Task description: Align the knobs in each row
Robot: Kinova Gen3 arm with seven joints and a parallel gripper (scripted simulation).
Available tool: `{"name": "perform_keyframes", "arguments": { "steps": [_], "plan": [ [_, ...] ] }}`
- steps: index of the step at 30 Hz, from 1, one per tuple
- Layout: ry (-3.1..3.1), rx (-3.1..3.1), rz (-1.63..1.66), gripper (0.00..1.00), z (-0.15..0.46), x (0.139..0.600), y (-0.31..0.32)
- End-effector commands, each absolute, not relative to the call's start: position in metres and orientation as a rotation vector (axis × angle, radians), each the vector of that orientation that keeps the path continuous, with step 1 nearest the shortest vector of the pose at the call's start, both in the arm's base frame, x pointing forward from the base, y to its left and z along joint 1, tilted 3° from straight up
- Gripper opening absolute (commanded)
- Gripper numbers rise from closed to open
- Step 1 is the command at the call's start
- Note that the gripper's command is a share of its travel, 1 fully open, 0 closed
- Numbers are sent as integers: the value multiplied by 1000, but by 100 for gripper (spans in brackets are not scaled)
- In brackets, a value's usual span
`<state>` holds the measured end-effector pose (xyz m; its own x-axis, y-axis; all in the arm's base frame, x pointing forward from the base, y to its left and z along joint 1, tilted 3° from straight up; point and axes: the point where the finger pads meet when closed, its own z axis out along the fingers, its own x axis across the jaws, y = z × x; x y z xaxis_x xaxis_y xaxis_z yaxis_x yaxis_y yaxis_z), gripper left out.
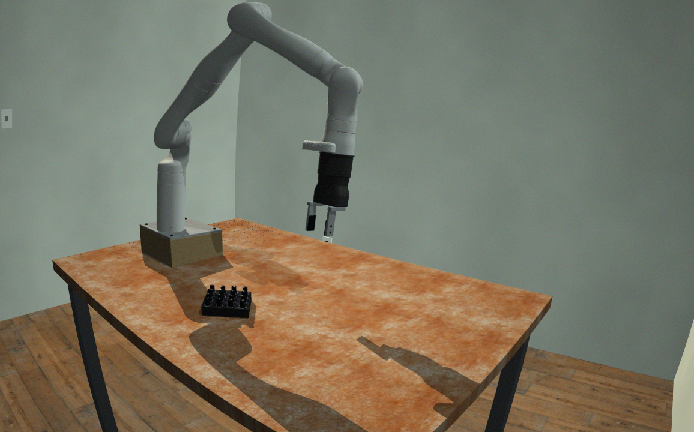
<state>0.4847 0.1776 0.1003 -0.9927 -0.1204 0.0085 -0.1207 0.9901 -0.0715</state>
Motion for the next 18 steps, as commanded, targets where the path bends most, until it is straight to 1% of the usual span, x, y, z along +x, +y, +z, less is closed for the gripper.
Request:
{"name": "perform_keyframes", "arguments": {
  "steps": [1,9,18],
  "plan": [
    [-3132,189,112,100,101,485,178],
    [-3132,219,113,100,99,486,170],
    [-3110,412,116,100,77,484,126]
  ]
}}
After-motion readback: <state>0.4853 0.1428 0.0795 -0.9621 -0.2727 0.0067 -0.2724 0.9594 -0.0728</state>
